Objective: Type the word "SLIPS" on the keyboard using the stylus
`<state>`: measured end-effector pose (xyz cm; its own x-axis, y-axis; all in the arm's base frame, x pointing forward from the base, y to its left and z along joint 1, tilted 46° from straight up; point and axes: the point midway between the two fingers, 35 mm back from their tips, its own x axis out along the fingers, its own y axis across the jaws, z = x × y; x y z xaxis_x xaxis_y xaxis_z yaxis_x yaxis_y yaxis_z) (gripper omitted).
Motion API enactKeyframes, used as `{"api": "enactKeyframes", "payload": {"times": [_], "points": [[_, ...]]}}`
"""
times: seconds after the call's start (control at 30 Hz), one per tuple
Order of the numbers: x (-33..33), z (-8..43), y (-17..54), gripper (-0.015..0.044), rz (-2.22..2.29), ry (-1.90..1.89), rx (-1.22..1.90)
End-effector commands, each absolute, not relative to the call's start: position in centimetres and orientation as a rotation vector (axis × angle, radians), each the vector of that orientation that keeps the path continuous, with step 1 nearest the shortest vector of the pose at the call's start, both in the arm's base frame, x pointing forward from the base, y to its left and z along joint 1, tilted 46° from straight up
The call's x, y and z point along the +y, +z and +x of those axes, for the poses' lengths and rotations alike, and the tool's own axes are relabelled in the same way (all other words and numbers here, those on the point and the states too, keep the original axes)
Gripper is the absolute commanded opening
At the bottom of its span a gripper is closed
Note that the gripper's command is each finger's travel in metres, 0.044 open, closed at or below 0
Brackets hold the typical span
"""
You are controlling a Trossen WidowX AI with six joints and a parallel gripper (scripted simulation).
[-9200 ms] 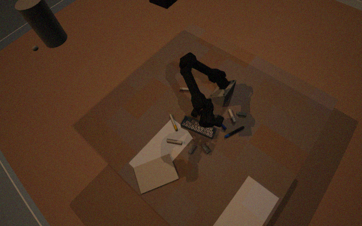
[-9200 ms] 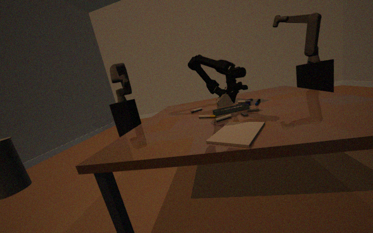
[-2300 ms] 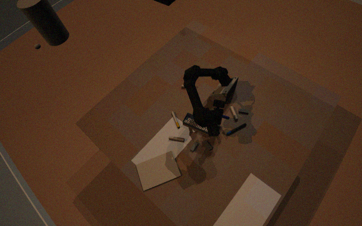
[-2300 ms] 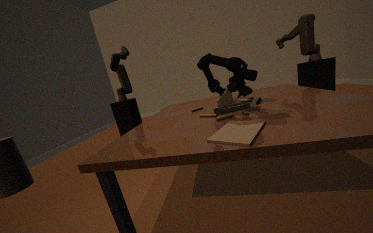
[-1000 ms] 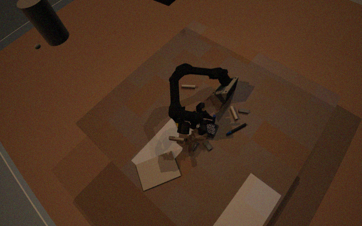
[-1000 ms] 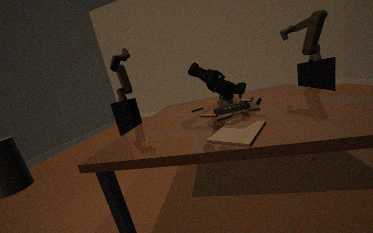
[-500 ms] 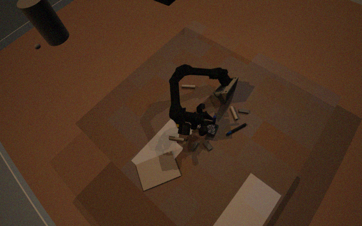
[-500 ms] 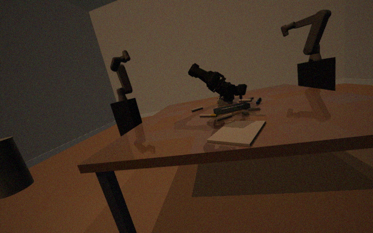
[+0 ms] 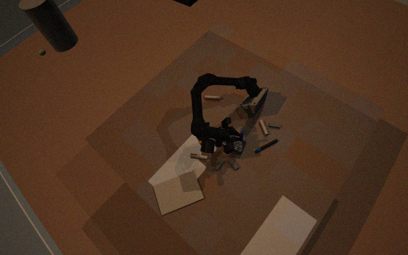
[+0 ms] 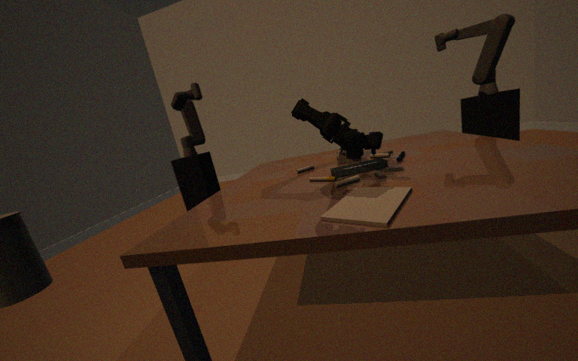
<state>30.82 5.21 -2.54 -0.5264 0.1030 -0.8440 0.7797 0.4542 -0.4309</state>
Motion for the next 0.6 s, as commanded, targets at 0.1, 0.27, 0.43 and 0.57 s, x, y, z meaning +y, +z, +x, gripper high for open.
{"api": "enactKeyframes", "payload": {"times": [0.1,0.27,0.43,0.57], "points": [[4.92,30.76,-2.84,0.0081,0.733,-1.103,1.928],[4.86,30.77,-2.90,0.0081,0.733,-1.103,1.928],[4.71,30.77,-3.04,0.0081,0.733,-1.103,1.928],[4.58,30.78,-3.17,0.0081,0.733,-1.103,1.928]]}}
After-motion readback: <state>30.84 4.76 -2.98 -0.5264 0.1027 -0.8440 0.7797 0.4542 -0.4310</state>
